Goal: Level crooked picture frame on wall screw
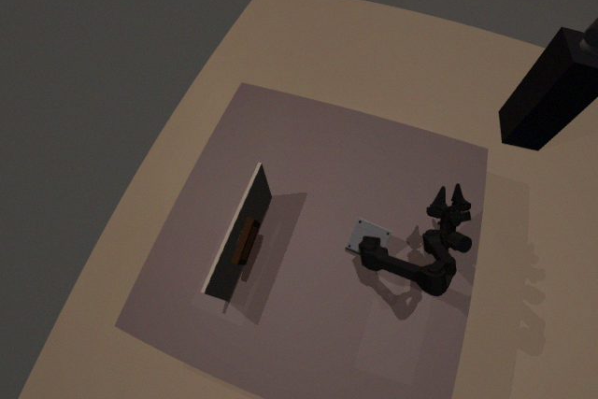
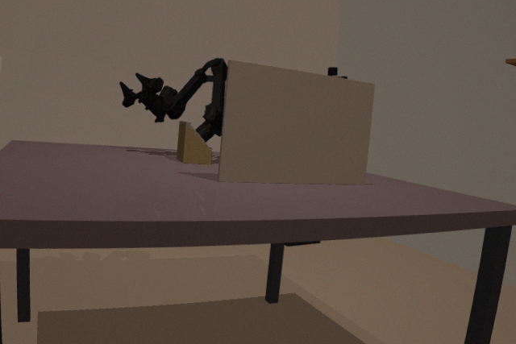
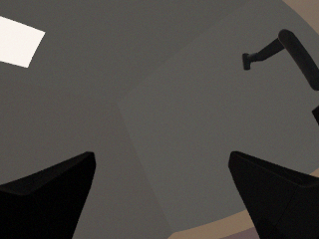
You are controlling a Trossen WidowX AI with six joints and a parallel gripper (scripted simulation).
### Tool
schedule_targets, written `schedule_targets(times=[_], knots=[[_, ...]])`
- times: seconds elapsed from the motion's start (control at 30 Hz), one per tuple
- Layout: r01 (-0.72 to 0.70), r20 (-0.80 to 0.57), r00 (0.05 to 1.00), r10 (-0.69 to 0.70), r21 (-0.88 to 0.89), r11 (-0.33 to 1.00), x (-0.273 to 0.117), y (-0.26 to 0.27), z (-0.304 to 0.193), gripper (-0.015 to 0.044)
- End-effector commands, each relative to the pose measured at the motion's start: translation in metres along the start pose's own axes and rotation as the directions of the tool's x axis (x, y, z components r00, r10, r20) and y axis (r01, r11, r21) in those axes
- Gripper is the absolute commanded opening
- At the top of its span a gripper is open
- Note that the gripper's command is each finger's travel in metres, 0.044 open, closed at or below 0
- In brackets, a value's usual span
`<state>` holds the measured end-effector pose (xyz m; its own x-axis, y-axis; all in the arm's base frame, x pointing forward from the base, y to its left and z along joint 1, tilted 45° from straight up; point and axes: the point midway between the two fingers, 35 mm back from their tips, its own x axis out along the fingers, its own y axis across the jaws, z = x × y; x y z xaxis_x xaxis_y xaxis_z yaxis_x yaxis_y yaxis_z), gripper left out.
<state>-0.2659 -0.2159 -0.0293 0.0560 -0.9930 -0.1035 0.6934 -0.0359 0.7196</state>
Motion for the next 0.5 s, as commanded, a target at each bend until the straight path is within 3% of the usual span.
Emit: schedule_targets(times=[0.0, 0.17, 0.47], knots=[[-0.002, -0.004, 1.0, 0.002, 0.003, 1.0, 0.002, 0.002, 0.001, 0.0374], [-0.035, -0.109, 0.993, 0.043, 0.074, 0.997, 0.057, 0.049, 0.009, 0.026], [-0.075, -0.278, 0.952, 0.131, 0.206, 0.976, 0.137, 0.172, -0.01, 0.026]])
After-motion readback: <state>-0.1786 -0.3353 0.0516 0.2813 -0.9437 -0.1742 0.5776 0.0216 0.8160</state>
